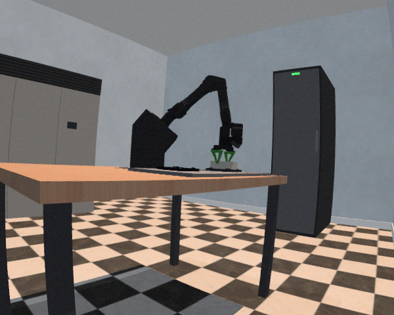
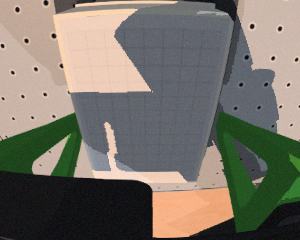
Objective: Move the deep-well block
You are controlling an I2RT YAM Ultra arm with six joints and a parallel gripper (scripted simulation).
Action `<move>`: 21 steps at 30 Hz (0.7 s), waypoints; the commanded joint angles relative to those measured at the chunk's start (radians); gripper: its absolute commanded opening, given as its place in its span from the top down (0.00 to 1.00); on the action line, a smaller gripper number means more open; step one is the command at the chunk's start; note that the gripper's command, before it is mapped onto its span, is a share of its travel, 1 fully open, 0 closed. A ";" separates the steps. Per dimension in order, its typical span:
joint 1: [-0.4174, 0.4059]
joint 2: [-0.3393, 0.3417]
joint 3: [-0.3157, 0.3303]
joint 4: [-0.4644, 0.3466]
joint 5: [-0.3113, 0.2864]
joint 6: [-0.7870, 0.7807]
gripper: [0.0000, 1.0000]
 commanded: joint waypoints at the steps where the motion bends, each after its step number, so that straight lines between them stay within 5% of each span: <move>1: 0.000 0.006 0.011 0.031 0.009 0.005 0.00; 21: 0.016 0.094 0.030 0.103 0.018 0.018 0.00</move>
